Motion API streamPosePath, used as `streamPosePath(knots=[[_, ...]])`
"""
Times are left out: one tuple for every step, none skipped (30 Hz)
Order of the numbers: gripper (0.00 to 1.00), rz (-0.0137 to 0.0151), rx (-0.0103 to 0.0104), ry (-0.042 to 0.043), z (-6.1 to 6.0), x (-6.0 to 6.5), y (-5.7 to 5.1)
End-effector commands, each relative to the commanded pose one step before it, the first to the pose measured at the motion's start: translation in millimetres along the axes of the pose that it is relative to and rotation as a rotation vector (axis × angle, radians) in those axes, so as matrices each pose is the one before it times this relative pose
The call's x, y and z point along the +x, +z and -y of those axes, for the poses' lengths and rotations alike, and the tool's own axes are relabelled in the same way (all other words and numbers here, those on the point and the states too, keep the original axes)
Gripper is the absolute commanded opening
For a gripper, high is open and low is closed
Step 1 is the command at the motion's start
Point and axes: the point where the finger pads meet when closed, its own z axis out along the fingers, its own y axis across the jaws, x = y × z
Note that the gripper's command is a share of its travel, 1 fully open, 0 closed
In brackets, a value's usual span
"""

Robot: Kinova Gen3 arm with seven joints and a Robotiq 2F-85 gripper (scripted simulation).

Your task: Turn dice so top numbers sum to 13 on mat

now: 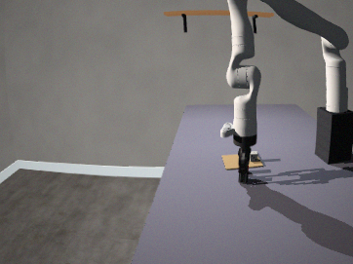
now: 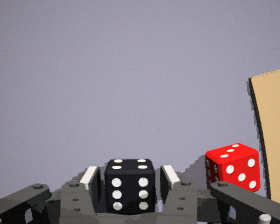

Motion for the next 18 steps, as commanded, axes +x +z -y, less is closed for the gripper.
streamPosePath(knots=[[0.46, -0.00152, 0.00078, -0.00002, 0.37, 0.69, -0.69], [0.46, 0.0, 0.0, 0.0, 0.0, 0.0, 0.0], [0.46, 0.0, 0.0, 0.0, 0.0, 0.0, 0.0], [0.46, 0.0, 0.0, 0.0, 0.0, 0.0, 0.0], [0.46, 0.0, 0.0, 0.0, 0.0, 0.0, 0.0], [0.46, 0.0, 0.0, 0.0, 0.0, 0.0, 0.0], [0.46, 0.0, 0.0, 0.0, 0.0, 0.0, 0.0], [0.46, 0.0, 0.0, 0.0, 0.0, 0.0, 0.0], [0.26, 0.0, 0.0, 0.0, 0.0, 0.0, 0.0], [0.26, 0.0, 0.0, 0.0, 0.0, 0.0, 0.0], [0.26, 0.0, 0.0, 0.0, 0.0, 0.0, 0.0], [0.26, 0.0, 0.0, 0.0, 0.0, 0.0, 0.0], [0.26, 0.0, 0.0, 0.0, 0.0, 0.0, 0.0], [0.26, 0.0, 0.0, 0.0, 0.0, 0.0, 0.0], [0.26, 0.0, 0.0, 0.0, 0.0, 0.0, 0.0], [0.26, 0.0, 0.0, 0.0, 0.0, 0.0, 0.0], [0.26, 0.0, 0.0, 0.0, 0.0, 0.0, 0.0], [0.26, 0.0, 0.0, 0.0, 0.0, 0.0, 0.0]])
